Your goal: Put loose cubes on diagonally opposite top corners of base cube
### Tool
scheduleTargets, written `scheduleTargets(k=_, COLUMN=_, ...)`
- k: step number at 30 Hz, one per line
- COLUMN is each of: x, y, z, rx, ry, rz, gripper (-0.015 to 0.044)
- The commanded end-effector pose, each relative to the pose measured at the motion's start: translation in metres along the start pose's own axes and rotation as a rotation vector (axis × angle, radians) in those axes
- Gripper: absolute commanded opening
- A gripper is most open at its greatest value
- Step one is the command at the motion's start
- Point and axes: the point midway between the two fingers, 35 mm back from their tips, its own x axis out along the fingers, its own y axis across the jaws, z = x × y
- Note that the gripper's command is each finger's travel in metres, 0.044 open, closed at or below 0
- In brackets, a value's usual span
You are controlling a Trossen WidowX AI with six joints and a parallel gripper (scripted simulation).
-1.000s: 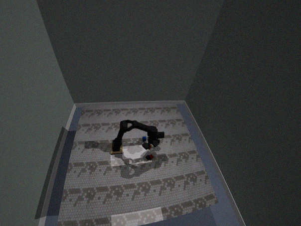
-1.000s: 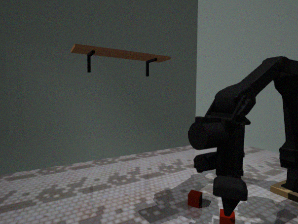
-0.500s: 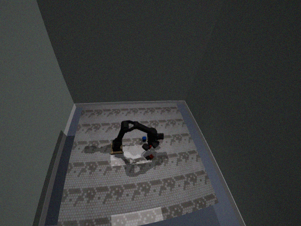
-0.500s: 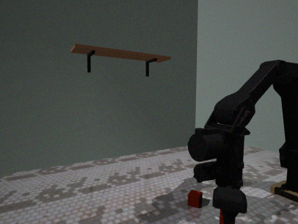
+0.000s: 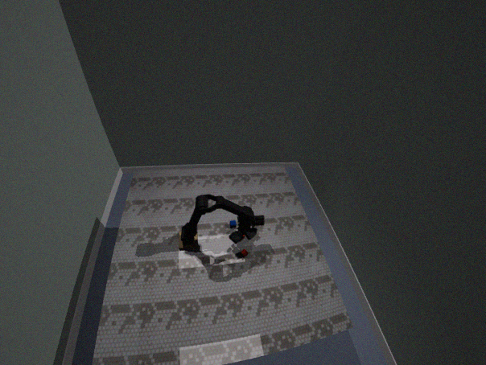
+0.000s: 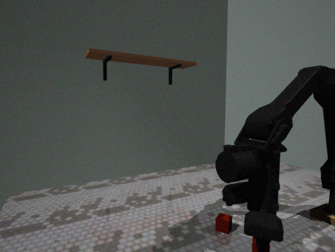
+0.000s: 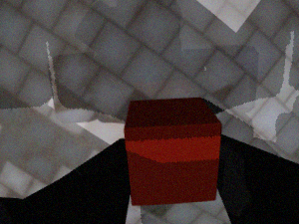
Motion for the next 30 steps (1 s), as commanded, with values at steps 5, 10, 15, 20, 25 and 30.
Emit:
scheduleTargets(k=5, x=-0.025, y=0.004, z=0.003, rx=-0.005, ry=-0.003, rz=0.009, gripper=0.0105)
scheduleTargets(k=10, x=-0.041, y=0.005, z=0.004, rx=-0.005, ry=-0.003, rz=0.009, gripper=0.0105)
scheduleTargets(k=15, x=-0.057, y=0.004, z=0.004, rx=-0.005, ry=-0.003, rz=0.009, gripper=0.0105)
scheduleTargets(k=20, x=-0.072, y=0.004, z=0.003, rx=-0.005, ry=-0.003, rz=0.009, gripper=0.0105)
scheduleTargets(k=25, x=-0.088, y=0.002, z=0.002, rx=-0.005, ry=-0.003, rz=0.009, gripper=0.0105)
scheduleTargets(k=30, x=-0.104, y=0.0, z=0.0, rx=-0.005, ry=-0.003, rz=0.008, gripper=0.0105)
